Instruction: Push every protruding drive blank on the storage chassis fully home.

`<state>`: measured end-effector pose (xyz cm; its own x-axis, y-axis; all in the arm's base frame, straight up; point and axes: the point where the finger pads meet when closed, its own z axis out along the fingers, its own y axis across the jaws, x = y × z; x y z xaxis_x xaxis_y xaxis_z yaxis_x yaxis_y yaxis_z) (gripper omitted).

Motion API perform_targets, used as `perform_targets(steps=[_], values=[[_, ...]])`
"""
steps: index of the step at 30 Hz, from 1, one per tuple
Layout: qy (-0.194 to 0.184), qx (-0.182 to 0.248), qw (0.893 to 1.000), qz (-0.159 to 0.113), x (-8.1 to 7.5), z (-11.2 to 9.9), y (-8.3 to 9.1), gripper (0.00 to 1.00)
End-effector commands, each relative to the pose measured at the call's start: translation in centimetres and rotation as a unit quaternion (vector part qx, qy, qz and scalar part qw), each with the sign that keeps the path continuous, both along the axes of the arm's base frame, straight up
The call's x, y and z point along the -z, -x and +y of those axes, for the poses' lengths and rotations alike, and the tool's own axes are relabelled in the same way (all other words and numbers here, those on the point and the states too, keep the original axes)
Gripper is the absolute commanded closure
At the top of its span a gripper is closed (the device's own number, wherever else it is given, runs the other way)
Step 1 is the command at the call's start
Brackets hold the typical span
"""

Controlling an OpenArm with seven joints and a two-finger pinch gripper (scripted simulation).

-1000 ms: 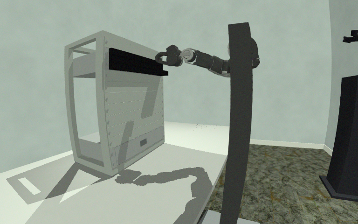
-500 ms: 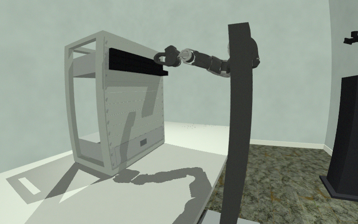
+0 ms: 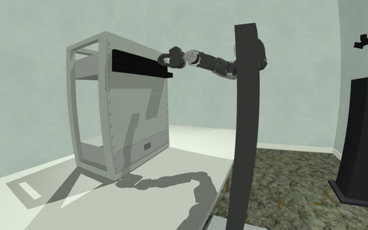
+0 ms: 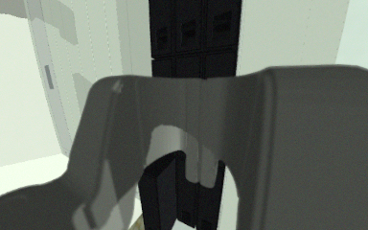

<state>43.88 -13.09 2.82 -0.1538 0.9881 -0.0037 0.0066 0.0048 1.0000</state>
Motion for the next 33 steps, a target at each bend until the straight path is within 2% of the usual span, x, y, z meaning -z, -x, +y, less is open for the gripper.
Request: perform_targets(steps=[1, 13, 21, 33], values=[[0.0, 0.001, 1.0, -0.001, -0.1, 0.0, 0.0, 1.0], [0.0, 0.001, 1.0, -0.001, -0.1, 0.0, 0.0, 1.0], [0.0, 0.002, 1.0, -0.001, 0.0, 0.0, -0.9, 1.0], [0.0, 0.002, 1.0, -0.001, -0.1, 0.1, -1.4, 1.0]])
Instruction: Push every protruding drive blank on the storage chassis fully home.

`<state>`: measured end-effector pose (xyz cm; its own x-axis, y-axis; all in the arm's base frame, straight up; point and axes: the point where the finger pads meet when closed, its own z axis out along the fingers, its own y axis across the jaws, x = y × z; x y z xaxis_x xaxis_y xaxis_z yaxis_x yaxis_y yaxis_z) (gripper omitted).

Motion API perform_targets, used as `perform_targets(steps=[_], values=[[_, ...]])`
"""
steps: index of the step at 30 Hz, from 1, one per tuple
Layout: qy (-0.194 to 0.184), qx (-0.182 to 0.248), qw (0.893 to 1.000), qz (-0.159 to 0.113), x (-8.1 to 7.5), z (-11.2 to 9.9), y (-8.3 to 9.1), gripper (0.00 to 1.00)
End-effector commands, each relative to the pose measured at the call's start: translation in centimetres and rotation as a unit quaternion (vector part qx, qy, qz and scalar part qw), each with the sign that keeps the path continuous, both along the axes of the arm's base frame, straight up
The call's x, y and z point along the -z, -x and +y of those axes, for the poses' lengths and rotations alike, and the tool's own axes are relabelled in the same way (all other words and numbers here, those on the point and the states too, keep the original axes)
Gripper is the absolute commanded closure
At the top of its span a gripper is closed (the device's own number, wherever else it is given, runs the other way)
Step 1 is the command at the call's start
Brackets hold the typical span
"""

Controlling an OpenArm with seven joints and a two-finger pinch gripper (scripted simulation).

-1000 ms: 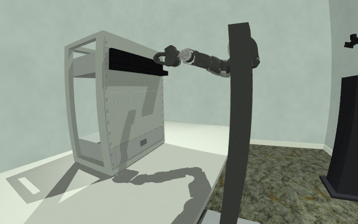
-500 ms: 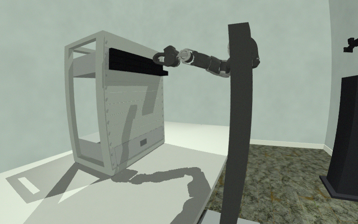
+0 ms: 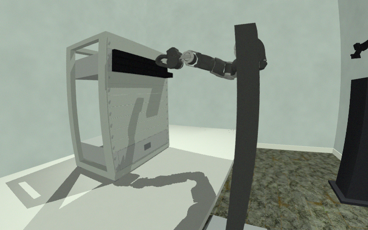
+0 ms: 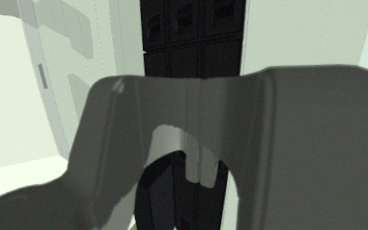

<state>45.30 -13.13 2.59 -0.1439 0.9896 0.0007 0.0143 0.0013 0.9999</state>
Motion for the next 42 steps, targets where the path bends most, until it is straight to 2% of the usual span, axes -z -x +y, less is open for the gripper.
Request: perform_targets(steps=[1, 23, 42], values=[[0.002, -0.003, 1.0, -0.004, -0.3, 0.1, 0.0, 1.0], [0.002, -0.003, 1.0, -0.004, -0.3, 0.4, -1.5, 1.0], [0.002, -0.004, 1.0, -0.004, -0.4, 0.5, -1.8, 1.0]])
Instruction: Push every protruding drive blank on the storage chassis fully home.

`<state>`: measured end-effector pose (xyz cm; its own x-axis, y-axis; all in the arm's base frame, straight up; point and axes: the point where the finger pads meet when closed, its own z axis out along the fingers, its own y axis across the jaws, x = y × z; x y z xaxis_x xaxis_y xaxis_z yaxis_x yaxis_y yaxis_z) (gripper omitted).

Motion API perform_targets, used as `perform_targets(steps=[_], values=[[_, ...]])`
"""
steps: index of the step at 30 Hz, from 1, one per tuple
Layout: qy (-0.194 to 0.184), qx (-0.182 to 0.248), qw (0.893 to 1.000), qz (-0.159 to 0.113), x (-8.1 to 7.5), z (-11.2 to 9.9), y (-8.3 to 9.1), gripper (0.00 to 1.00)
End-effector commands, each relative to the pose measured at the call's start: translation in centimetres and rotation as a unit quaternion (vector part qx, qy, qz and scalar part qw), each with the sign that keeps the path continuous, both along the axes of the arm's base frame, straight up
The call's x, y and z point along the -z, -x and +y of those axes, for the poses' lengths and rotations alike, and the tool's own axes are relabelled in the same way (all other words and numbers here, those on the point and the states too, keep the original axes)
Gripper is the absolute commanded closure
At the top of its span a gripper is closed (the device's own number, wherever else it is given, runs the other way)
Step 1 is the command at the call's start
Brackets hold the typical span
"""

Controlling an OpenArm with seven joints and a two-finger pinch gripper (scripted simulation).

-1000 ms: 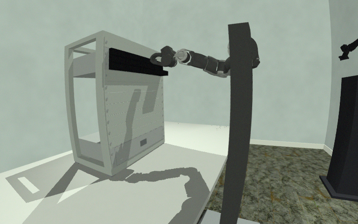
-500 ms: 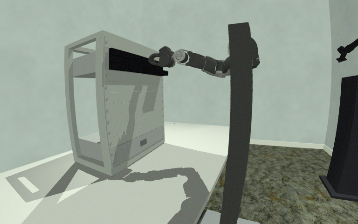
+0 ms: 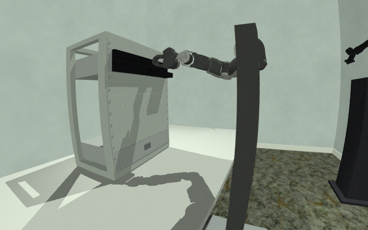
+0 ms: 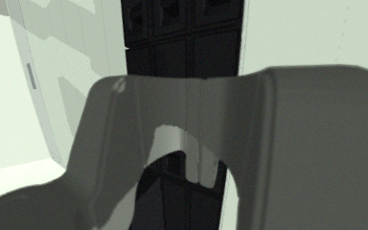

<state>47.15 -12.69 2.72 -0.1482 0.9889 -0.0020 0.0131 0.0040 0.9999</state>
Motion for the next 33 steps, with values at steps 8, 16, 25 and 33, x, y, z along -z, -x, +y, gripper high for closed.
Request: perform_targets(steps=[8, 16, 25, 33], values=[[0.0, -0.001, 1.0, -0.004, -0.3, 0.01, -0.07, 1.0], [0.0, -0.001, 1.0, -0.004, -0.32, 0.06, -0.29, 1.0], [0.0, -0.001, 1.0, -0.003, -0.32, 0.04, -0.37, 1.0], [0.0, -0.001, 1.0, -0.004, -0.35, 0.12, -0.59, 1.0]])
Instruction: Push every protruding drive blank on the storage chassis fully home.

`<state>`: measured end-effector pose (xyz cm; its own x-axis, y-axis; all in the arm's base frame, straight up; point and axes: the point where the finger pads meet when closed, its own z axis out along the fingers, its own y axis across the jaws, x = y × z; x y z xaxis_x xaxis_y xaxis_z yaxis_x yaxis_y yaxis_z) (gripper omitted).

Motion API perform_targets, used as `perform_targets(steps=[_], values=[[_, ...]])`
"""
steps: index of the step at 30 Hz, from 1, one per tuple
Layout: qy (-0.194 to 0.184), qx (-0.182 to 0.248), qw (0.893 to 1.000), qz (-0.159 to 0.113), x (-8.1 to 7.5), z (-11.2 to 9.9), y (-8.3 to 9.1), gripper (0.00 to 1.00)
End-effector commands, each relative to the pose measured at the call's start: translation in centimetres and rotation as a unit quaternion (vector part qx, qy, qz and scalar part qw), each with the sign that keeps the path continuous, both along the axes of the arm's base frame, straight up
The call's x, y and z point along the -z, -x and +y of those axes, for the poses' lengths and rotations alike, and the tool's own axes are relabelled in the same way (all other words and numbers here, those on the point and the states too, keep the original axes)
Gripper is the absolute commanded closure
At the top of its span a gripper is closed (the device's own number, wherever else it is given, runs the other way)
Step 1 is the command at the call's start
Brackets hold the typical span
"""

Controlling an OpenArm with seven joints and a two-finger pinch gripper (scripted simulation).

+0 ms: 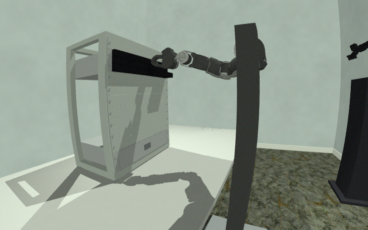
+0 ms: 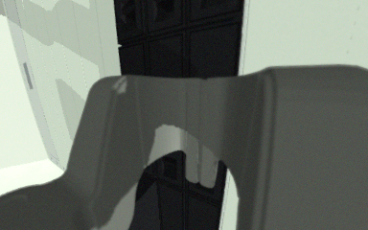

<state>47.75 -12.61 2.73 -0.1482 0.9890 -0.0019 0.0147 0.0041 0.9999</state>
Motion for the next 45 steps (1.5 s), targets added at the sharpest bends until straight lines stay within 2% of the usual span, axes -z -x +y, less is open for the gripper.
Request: perform_targets(steps=[1, 45], values=[[0.0, -0.001, 1.0, -0.004, -0.34, 0.04, 0.01, 1.0], [0.0, -0.001, 1.0, -0.004, -0.37, 0.07, -0.5, 1.0]])
